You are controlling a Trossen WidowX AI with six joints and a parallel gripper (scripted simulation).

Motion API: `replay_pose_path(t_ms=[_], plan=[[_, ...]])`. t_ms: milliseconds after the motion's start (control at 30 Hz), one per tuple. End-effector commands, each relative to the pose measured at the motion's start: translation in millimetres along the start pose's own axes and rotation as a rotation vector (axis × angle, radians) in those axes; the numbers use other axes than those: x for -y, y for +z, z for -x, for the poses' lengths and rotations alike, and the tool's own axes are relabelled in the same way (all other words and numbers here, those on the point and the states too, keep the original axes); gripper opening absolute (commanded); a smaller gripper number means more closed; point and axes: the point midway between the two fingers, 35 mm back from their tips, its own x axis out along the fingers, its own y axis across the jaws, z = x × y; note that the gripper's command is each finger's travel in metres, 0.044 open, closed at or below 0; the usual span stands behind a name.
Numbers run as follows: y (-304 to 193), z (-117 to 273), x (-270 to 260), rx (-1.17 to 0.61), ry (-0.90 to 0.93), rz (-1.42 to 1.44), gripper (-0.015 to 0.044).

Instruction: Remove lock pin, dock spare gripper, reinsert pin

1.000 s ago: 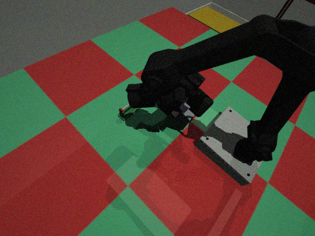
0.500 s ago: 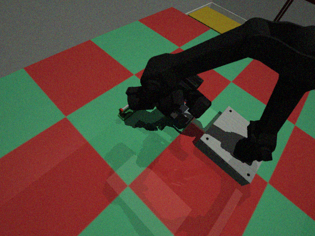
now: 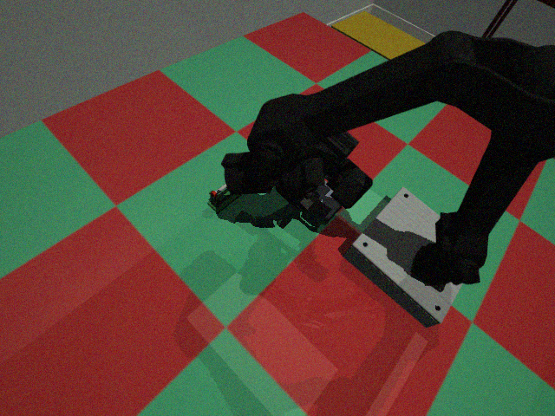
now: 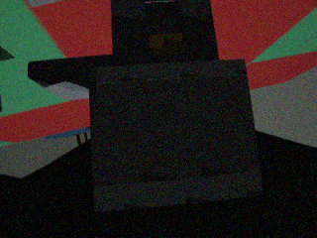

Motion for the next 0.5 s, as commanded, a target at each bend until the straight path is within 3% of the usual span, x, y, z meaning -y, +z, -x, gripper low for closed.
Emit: replay_pose_path(t_ms=[0,200,467], plan=[[0,0,0,0.001,0.0,-0.002,0.0289],[0,0,0,0.001,0.0,-0.002,0.044],[-13,7,-1,-0.005,0.004,0.009,0.044]])
